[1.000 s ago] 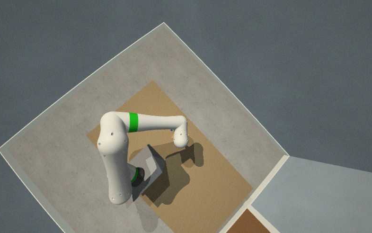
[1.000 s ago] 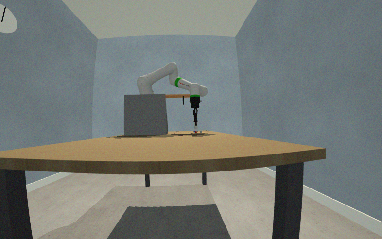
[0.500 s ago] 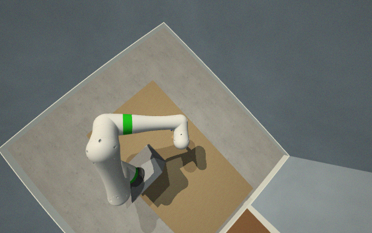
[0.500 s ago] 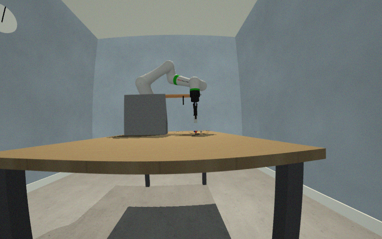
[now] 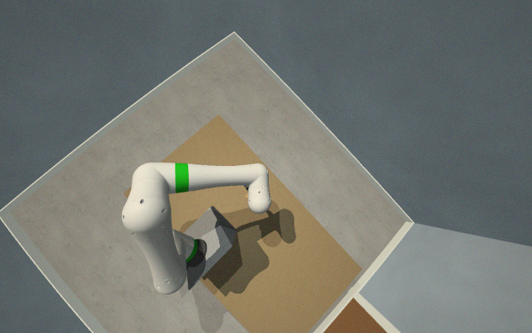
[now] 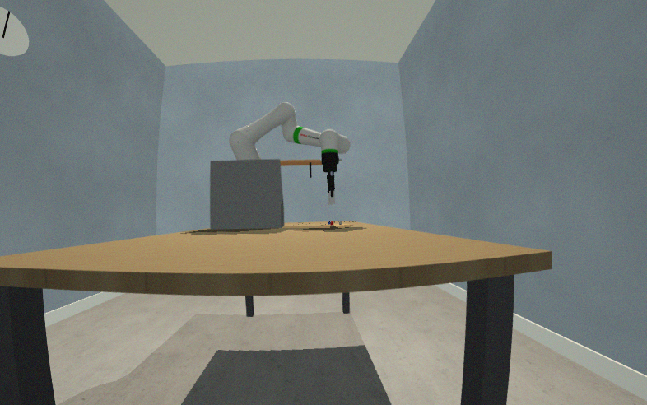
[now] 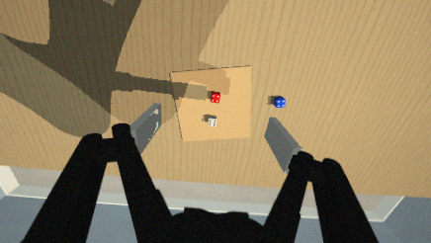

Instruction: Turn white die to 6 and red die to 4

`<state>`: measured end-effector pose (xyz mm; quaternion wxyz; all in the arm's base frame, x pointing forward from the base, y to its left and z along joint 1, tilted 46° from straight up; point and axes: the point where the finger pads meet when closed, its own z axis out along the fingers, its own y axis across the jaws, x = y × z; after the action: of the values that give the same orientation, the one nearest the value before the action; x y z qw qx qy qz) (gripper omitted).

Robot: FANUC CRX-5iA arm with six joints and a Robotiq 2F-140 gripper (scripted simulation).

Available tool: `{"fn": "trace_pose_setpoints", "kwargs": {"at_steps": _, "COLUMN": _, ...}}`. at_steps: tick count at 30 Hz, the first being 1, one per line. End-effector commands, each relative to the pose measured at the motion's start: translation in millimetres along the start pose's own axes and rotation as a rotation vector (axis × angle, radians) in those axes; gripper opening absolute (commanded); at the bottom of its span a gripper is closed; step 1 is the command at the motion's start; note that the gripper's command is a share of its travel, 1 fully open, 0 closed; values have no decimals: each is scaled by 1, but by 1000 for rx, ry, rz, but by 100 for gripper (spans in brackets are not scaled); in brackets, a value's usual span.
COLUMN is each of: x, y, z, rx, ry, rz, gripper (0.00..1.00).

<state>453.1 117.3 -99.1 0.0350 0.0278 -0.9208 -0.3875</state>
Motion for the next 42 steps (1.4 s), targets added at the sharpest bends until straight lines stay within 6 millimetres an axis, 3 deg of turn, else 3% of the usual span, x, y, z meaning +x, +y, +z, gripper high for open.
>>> {"fn": "trace_pose_setpoints", "kwargs": {"at_steps": 1, "x": 0, "y": 0, "z": 0, "rx": 0, "ry": 0, "rz": 0, "gripper": 100}}
{"fn": "trace_pose_setpoints", "kwargs": {"at_steps": 15, "x": 0, "y": 0, "z": -4, "rx": 0, "ry": 0, "rz": 0, "gripper": 100}}
{"fn": "trace_pose_setpoints", "kwargs": {"at_steps": 29, "x": 0, "y": 0, "z": -56, "rx": 0, "ry": 0, "rz": 0, "gripper": 100}}
{"fn": "trace_pose_setpoints", "kwargs": {"at_steps": 42, "x": 0, "y": 0, "z": -71, "rx": 0, "ry": 0, "rz": 0, "gripper": 100}}
